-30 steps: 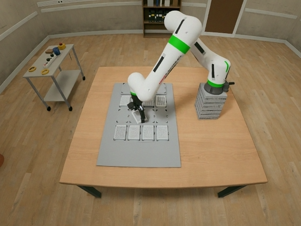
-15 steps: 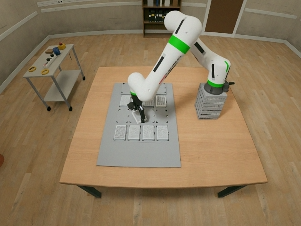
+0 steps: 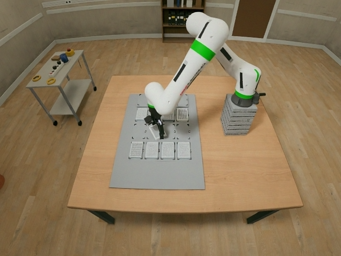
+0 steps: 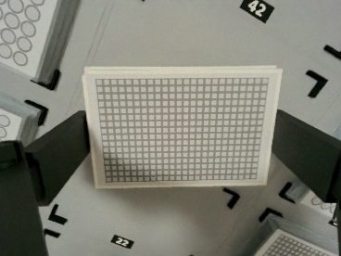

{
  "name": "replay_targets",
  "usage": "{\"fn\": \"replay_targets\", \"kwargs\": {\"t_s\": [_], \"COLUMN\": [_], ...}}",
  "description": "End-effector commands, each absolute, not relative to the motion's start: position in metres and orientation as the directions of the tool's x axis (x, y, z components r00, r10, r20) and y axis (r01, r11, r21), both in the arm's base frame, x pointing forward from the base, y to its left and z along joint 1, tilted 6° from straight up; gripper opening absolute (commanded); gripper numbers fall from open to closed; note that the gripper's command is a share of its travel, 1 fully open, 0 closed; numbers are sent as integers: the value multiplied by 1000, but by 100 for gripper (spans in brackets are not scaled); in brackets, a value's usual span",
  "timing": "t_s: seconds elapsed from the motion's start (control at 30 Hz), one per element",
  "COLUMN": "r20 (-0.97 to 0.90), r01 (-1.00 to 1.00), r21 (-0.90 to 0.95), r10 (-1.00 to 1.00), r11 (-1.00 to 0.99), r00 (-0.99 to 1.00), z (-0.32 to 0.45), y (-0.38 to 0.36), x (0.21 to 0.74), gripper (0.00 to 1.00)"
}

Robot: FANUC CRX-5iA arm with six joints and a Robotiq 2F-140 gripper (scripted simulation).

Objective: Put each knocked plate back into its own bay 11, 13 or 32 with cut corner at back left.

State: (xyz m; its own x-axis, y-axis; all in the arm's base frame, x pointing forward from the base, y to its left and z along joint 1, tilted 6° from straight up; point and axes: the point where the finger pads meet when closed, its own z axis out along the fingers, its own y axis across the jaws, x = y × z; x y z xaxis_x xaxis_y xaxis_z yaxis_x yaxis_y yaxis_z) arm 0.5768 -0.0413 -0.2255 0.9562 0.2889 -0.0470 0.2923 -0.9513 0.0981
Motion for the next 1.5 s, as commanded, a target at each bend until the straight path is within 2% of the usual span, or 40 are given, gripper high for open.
{"fn": "replay_targets", "kwargs": {"t_s": [0.0, 1.47], "r20": [-45, -45], "r01": [293, 292], "r21": [99, 99], "r10": [289, 289], "r11": [-951, -951], "r00": [956, 956], "z": [-224, -224], "y": [-41, -41], "x": [578, 578], "gripper": [89, 86]}}
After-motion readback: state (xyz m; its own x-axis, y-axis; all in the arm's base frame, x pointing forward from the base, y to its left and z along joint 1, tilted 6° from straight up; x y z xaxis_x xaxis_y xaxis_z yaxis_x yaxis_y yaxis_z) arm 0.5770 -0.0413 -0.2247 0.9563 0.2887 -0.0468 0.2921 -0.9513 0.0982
